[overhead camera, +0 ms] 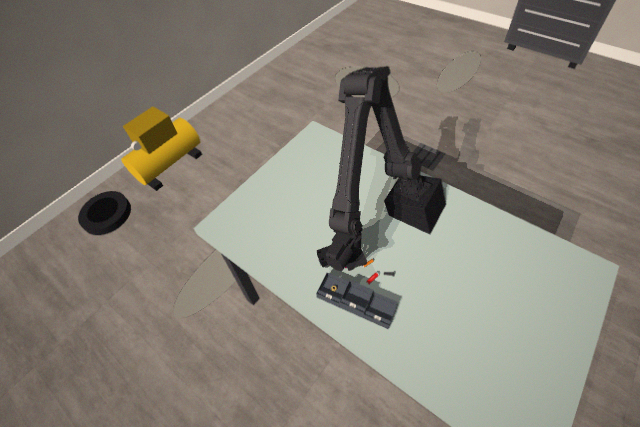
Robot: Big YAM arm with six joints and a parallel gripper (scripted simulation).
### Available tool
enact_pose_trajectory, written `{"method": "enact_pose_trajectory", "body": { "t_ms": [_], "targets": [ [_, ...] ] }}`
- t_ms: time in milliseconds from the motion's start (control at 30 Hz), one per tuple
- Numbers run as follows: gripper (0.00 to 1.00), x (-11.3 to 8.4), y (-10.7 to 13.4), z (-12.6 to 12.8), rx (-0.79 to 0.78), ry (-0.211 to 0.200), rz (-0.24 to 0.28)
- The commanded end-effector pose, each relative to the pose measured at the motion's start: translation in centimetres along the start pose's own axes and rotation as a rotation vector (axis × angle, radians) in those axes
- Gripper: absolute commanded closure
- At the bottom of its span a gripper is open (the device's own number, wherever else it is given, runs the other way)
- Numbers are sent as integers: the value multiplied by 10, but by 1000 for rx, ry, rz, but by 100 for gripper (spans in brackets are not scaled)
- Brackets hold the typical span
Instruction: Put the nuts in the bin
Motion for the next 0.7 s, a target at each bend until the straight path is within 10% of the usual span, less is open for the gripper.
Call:
{"method": "enact_pose_trajectory", "body": {
  "t_ms": [0, 667],
  "targets": [
    [89, -13, -8, 18, 4, -33, -28],
    [89, -11, -6, 17, 2, -29, -25]
  ]
}}
Point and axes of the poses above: the point where the finger pads meet when closed, its own x axis out along the fingers, its own z axis across the jaws, y = z × x, the point moved 9 cm from there along -x, back along the fingers, and after that the axes turned 11 degrees about x, right-handed, at the moved point
